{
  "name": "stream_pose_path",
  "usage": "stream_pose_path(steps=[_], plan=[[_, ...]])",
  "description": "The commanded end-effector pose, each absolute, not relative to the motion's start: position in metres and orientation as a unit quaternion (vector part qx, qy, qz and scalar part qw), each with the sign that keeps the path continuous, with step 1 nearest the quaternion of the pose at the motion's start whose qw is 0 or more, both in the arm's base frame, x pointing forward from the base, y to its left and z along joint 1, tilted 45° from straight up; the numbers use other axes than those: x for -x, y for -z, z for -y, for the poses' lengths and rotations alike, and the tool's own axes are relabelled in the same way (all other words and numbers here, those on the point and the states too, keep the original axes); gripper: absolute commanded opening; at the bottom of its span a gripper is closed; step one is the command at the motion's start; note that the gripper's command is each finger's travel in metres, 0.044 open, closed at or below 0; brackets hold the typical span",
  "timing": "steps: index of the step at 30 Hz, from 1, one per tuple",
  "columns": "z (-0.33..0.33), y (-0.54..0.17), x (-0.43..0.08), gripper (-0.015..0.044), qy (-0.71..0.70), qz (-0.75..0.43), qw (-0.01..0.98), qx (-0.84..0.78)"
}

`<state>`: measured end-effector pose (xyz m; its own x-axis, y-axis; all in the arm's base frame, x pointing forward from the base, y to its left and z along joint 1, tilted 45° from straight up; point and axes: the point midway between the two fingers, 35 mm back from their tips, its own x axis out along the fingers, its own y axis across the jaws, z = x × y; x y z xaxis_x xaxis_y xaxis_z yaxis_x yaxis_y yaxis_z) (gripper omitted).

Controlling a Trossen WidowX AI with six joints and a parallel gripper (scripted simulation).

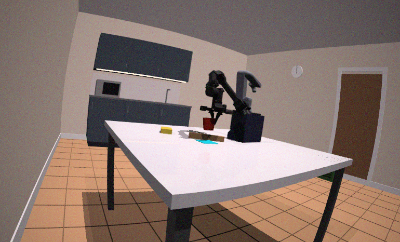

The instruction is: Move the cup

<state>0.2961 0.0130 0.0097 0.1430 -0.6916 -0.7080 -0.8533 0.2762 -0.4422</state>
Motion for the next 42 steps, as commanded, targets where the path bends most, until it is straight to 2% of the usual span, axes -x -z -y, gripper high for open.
stream_pose_path(steps=[1,26,42], plan=[[-0.019,-0.005,-0.301,0.0000,-0.087,-0.650,0.467,0.593],[-0.051,0.019,-0.325,0.0000,-0.087,-0.649,0.468,0.593],[-0.036,0.035,-0.329,0.0000,-0.087,-0.649,0.468,0.593]])
